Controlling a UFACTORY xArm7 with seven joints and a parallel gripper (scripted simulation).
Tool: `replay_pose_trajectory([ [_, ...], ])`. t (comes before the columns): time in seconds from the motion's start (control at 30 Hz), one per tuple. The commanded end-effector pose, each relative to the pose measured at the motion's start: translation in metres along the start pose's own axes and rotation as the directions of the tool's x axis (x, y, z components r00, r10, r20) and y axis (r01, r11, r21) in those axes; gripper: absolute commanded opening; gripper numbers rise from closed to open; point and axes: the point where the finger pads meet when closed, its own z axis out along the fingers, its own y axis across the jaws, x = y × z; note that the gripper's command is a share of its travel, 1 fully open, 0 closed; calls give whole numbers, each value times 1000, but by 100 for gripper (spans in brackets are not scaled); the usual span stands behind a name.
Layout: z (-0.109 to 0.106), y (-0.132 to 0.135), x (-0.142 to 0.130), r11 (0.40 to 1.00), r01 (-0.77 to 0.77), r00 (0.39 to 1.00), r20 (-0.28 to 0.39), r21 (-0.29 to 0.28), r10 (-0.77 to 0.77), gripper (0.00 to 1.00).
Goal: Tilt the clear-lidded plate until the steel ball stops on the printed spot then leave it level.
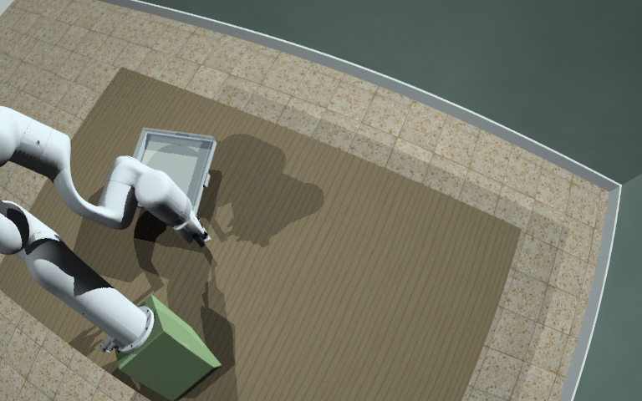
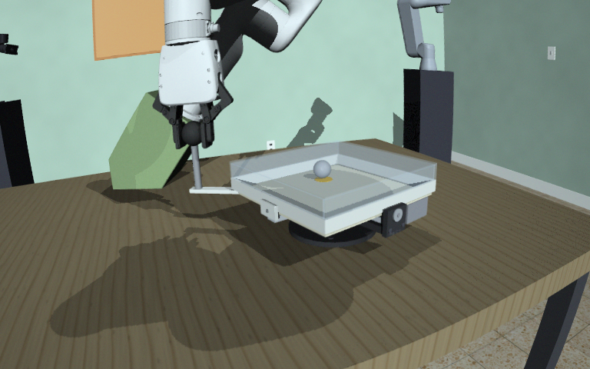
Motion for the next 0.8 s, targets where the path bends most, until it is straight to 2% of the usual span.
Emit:
replay_pose_trajectory([
  [0.0, -1, 0, 2, 1000, 0, 1000, -6, -1, 0, 0],
  [0.77, -2, 0, 2, 1000, 0, 1000, -6, -1, 0, 0],
])
